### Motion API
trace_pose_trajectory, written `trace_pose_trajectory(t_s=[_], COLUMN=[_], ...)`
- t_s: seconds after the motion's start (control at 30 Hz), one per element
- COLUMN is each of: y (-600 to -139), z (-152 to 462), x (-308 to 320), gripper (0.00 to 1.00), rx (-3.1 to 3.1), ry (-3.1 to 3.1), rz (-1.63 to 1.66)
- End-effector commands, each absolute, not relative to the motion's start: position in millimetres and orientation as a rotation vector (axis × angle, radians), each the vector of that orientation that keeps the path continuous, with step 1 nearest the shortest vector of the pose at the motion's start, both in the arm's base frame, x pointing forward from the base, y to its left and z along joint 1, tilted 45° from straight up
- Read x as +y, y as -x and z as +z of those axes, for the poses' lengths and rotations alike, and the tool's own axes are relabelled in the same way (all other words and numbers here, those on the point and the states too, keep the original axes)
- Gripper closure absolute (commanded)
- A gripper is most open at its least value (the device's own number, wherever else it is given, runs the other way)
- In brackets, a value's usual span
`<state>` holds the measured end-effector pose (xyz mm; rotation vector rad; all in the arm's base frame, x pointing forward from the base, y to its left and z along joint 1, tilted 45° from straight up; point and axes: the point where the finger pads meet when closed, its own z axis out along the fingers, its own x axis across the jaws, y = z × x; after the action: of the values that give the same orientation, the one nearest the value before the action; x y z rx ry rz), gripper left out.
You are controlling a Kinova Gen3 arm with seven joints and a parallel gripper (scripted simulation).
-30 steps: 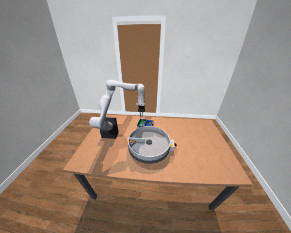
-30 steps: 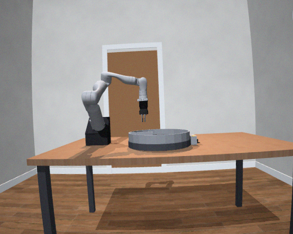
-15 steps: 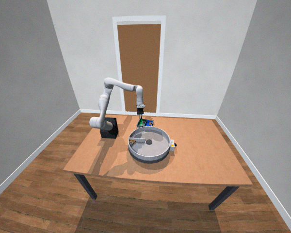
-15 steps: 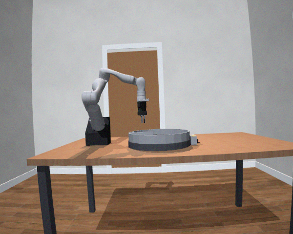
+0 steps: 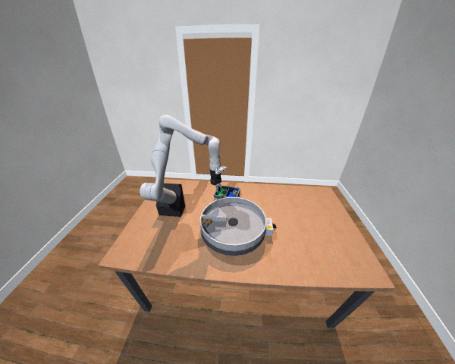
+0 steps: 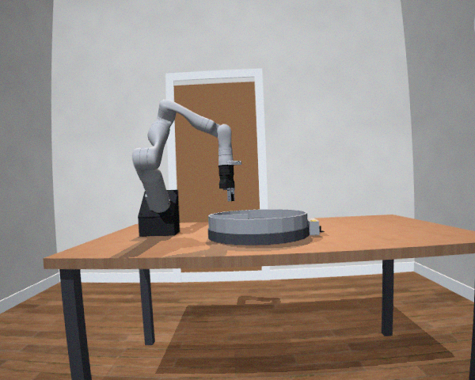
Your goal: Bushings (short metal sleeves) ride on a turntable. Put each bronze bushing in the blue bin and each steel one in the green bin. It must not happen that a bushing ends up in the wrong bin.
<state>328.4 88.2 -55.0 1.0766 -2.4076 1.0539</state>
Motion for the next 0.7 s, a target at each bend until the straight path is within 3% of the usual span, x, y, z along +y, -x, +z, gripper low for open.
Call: trace_pose_trajectory(t_s=[0.0,0.67], y=[-324.3,-318.7], z=[-45.8,-2.9], x=[84.9,34.9], gripper=[0.60,0.60], rx=[-2.331,-1.758], ry=[-1.214,-1.774], rz=[0.972,0.740])
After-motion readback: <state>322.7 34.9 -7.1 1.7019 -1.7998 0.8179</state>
